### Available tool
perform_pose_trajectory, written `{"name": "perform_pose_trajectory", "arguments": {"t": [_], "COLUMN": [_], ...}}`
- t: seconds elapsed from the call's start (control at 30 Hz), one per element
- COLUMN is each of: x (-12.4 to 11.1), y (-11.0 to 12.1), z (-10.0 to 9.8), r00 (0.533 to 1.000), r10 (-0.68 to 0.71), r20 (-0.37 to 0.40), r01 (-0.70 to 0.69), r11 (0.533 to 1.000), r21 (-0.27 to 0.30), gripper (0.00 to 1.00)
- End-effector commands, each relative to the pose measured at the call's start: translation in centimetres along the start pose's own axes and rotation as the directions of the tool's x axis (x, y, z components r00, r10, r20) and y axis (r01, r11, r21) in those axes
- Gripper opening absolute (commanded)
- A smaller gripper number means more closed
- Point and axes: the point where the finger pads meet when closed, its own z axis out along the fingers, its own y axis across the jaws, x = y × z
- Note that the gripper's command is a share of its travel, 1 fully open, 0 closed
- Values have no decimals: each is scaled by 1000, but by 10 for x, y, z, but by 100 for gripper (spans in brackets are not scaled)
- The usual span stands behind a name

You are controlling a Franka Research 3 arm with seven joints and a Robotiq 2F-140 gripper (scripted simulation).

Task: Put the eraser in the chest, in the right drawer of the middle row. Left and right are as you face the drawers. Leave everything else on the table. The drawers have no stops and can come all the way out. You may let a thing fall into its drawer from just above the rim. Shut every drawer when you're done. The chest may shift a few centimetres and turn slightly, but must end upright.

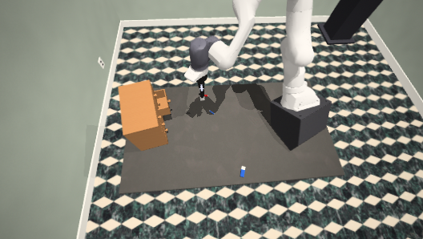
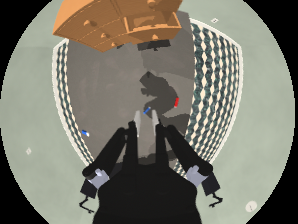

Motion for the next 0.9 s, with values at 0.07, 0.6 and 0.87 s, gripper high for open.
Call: {"name": "perform_pose_trajectory", "arguments": {"t": [0.07, 0.6, 0.87], "x": [4, 5, 4], "y": [-10, -39, -53], "z": [2, 11, 15], "r00": [988, 965, 951], "r10": [154, 261, 309], "r20": [-14, -15, -17], "r01": [-155, -261, -310], "r11": [988, 965, 951], "r21": [-18, -20, -21], "gripper": [28, 28, 28]}}
